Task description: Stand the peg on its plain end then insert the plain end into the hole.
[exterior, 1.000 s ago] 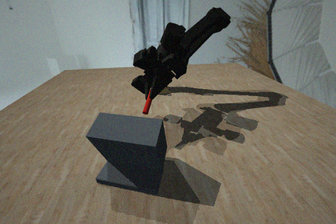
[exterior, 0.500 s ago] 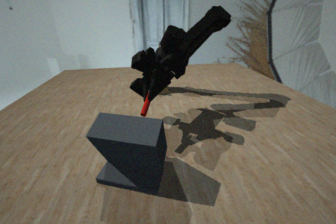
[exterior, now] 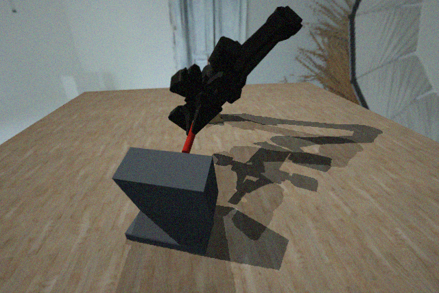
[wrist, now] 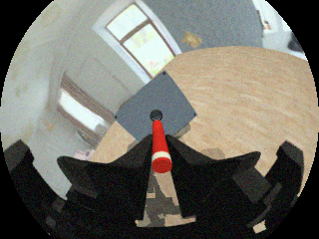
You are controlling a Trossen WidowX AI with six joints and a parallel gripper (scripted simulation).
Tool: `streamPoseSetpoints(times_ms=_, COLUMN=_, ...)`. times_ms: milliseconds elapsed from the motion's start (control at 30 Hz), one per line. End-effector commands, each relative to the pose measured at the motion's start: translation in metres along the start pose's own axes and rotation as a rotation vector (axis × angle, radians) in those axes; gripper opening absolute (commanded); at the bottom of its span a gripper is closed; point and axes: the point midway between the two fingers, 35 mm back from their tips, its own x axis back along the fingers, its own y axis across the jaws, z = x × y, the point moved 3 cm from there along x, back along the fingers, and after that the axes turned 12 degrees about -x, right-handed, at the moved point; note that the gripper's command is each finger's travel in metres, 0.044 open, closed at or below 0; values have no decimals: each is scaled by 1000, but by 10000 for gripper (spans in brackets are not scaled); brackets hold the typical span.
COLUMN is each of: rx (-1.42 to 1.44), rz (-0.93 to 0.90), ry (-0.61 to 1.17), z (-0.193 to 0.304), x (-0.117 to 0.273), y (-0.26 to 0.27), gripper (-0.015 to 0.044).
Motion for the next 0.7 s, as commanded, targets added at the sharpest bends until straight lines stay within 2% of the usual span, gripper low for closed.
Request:
streamPoseSetpoints(times_ms=0, rx=-6, rz=-1, ry=-5, z=0, x=-2, y=-3, gripper=0)
streamPoseSetpoints(times_ms=667, rx=3, rz=-43, ry=-19, z=0, x=-11, y=-5, gripper=0)
